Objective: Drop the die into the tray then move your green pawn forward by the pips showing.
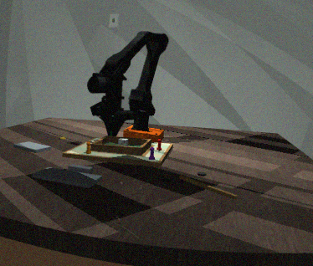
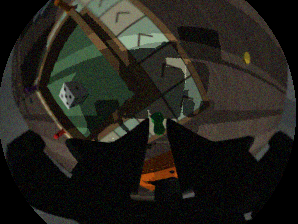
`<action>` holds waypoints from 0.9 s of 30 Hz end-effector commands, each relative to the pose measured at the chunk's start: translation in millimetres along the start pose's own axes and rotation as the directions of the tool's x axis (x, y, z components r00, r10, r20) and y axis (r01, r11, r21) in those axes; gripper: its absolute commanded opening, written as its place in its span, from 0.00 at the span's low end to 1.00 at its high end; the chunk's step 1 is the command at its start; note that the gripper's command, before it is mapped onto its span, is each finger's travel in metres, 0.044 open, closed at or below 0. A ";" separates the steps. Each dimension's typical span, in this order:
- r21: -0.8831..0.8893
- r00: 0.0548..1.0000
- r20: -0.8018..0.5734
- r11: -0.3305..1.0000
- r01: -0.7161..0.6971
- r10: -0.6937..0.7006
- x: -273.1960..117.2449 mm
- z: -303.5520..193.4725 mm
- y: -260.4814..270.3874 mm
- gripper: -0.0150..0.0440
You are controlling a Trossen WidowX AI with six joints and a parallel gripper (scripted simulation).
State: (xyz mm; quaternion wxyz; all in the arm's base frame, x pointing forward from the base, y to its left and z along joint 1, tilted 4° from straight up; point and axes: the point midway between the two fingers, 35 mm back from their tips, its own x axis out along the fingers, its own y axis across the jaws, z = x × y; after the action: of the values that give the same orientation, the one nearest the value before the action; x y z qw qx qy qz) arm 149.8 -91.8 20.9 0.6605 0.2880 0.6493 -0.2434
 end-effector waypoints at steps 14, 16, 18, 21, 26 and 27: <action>-0.046 1.000 -0.002 0.999 -0.005 0.005 -56.8 -0.8 5.2 1.00; -0.187 1.000 -0.003 0.982 -0.006 0.006 -75.5 -6.1 20.1 1.00; -0.343 1.000 -0.004 0.939 -0.008 0.008 -96.7 -15.5 35.6 1.00; -0.542 1.000 -0.006 0.840 -0.012 0.011 -126.0 -34.1 53.1 1.00; -0.533 1.000 0.007 0.846 -0.009 0.015 -126.4 -31.7 53.7 1.00; -0.533 1.000 0.007 0.846 -0.009 0.015 -126.4 -31.7 53.7 1.00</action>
State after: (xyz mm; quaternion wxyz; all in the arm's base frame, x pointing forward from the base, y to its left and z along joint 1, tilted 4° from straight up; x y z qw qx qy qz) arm 159.8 -37.4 152.8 0.7225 0.0934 0.6833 -0.0485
